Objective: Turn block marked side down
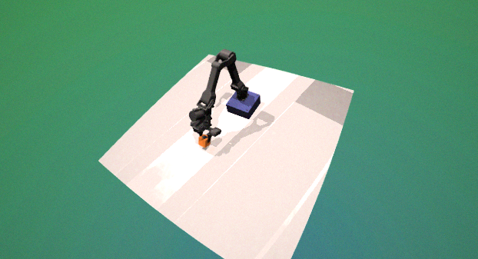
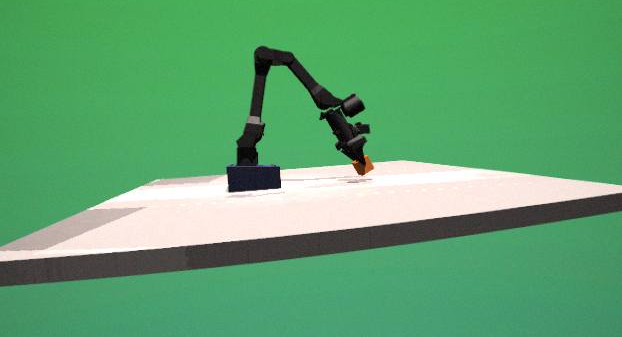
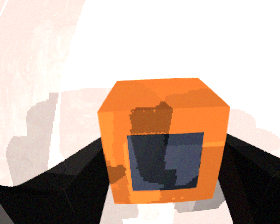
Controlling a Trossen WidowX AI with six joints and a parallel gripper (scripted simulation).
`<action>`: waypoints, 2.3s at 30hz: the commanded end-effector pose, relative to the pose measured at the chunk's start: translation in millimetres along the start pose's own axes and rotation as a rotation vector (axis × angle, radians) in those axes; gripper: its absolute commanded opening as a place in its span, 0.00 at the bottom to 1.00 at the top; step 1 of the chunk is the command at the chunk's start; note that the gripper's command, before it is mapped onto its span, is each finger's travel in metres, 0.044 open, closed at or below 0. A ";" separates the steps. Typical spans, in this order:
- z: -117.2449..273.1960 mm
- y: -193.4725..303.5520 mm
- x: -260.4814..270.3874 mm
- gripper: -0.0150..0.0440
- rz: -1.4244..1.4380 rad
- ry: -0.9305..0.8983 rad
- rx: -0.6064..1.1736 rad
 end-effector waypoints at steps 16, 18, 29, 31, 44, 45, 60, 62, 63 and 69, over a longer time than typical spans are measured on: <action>-24.0 22.4 -7.0 0.25 -0.051 -0.034 -0.174; -27.6 26.0 -8.1 0.25 -0.054 -0.041 -0.201; -40.4 44.3 -12.9 0.25 -0.039 -0.090 -0.357; -41.3 47.7 -13.6 0.25 -0.034 -0.099 -0.386; -39.6 66.5 -16.8 0.25 -0.006 -0.147 -0.536; -39.6 66.5 -16.8 0.25 -0.006 -0.147 -0.536; -38.0 67.6 -17.1 0.25 -0.006 -0.154 -0.563; -38.0 67.6 -17.1 0.25 -0.006 -0.154 -0.563; -38.0 67.6 -17.1 0.30 -0.006 -0.154 -0.563; -38.0 67.6 -17.1 0.57 -0.006 -0.154 -0.563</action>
Point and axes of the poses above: the point midway between the two fingers, 35 mm back from their tips, its own z axis back along the fingers, its own x axis across the jaws, y = z × x, the point moved 10 cm from there along z, back along the fingers, and after that the axes turned 15 degrees about -z, right-handed, at the moved point
